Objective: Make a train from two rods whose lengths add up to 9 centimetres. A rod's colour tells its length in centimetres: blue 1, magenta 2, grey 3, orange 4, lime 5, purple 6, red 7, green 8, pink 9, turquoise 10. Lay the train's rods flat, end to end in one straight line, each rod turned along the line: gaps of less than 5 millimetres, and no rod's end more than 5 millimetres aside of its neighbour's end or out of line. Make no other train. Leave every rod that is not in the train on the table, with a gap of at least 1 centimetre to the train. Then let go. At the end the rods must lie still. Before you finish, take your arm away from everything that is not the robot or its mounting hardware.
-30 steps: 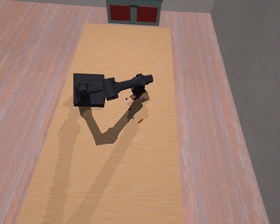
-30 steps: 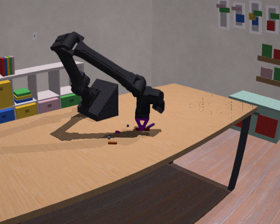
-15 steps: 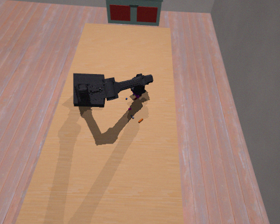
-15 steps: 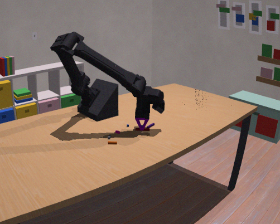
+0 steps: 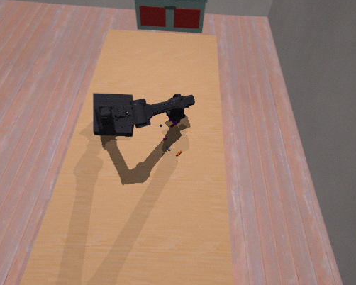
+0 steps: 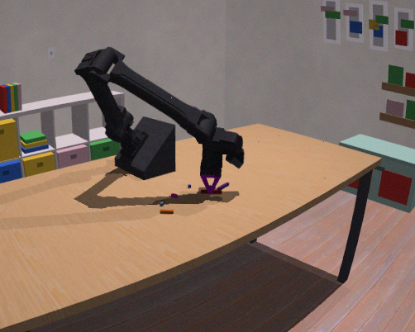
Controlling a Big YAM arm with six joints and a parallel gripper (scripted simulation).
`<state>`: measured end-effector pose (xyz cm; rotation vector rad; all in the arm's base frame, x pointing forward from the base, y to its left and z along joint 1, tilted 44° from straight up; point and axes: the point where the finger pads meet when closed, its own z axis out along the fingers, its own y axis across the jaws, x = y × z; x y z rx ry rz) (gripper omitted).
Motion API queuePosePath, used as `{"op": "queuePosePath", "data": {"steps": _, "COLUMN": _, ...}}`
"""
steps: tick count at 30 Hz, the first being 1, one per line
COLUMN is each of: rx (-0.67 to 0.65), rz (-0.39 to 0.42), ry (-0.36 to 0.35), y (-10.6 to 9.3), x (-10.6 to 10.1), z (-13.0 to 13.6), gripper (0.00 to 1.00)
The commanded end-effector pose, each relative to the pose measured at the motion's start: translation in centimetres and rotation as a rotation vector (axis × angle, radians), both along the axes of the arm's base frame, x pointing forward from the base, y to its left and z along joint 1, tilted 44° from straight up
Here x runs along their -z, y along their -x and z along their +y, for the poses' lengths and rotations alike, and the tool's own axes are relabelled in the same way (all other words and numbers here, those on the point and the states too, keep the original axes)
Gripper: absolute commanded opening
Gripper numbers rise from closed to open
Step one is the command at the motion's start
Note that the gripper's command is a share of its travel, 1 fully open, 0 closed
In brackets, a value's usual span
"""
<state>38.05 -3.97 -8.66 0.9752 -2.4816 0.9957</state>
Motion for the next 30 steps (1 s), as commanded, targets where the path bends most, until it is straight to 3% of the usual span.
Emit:
{"op": "queuePosePath", "data": {"steps": 1, "rx": 0.000, "rz": -0.007, "ry": 0.000, "y": -0.3, "x": 0.1, "z": -0.3, "gripper": 0.04}}
{"op": "queuePosePath", "data": {"steps": 12, "rx": -0.003, "rz": -0.009, "ry": 0.000, "y": -0.3, "x": -0.1, "z": 0.0, "gripper": 0.04}}
{"op": "queuePosePath", "data": {"steps": 16, "rx": -0.018, "rz": -0.055, "ry": -0.013, "y": -2.2, "x": -2.1, "z": 2.2, "gripper": 0.04}}
{"op": "queuePosePath", "data": {"steps": 21, "rx": -0.018, "rz": -0.057, "ry": -0.017, "y": -2.2, "x": -4.4, "z": 4.5, "gripper": 0.04}}
{"op": "queuePosePath", "data": {"steps": 23, "rx": -0.018, "rz": -0.057, "ry": -0.017, "y": -2.2, "x": -4.4, "z": 4.5, "gripper": 0.04}}
{"op": "queuePosePath", "data": {"steps": 30, "rx": -0.017, "rz": -0.061, "ry": -0.023, "y": -2.2, "x": -8.0, "z": 8.1, "gripper": 0.04}}
